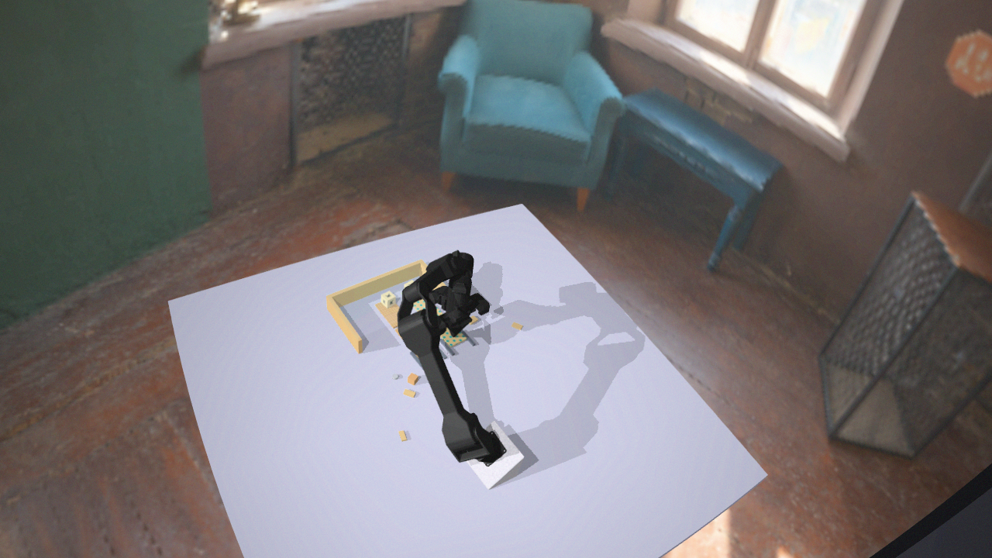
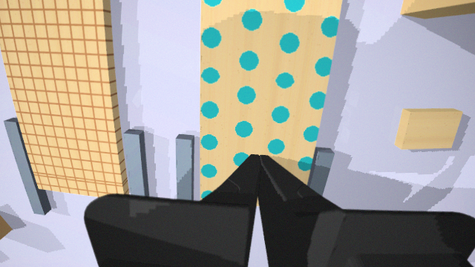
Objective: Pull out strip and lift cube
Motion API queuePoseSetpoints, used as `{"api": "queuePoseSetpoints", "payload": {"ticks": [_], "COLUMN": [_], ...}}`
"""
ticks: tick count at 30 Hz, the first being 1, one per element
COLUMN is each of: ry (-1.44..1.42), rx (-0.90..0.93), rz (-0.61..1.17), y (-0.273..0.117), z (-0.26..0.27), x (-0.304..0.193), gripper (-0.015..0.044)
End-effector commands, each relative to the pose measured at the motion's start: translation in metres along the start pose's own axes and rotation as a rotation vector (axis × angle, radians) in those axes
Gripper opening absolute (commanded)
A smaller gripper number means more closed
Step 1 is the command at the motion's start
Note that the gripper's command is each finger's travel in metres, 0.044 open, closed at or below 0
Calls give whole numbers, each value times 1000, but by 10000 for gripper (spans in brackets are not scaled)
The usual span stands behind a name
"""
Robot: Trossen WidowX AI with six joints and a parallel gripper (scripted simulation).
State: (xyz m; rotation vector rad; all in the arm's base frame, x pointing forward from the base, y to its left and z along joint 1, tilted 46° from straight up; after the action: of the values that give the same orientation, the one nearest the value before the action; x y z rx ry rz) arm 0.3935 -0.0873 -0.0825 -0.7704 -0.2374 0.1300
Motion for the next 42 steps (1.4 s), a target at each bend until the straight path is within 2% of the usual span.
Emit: {"api": "queuePoseSetpoints", "payload": {"ticks": [1, 42], "ry": [3, 3], "rx": [3, 3], "rz": [-4, -4], "y": [1, 4], "z": [1, 0], "x": [1, 1], "gripper": [0, 0]}}
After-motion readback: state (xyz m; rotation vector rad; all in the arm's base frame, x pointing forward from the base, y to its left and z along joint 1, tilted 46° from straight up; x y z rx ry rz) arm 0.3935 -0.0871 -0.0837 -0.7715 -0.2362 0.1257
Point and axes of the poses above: the point midway between the two fingers, 35 mm back from their tips, its own y axis out along the fingers, its own z axis across the jaws, x = y × z, the point moved 3 cm from there along -y, back along the fingers, and after that the axes turned 6 degrees about -y, right-handed, at the moved point
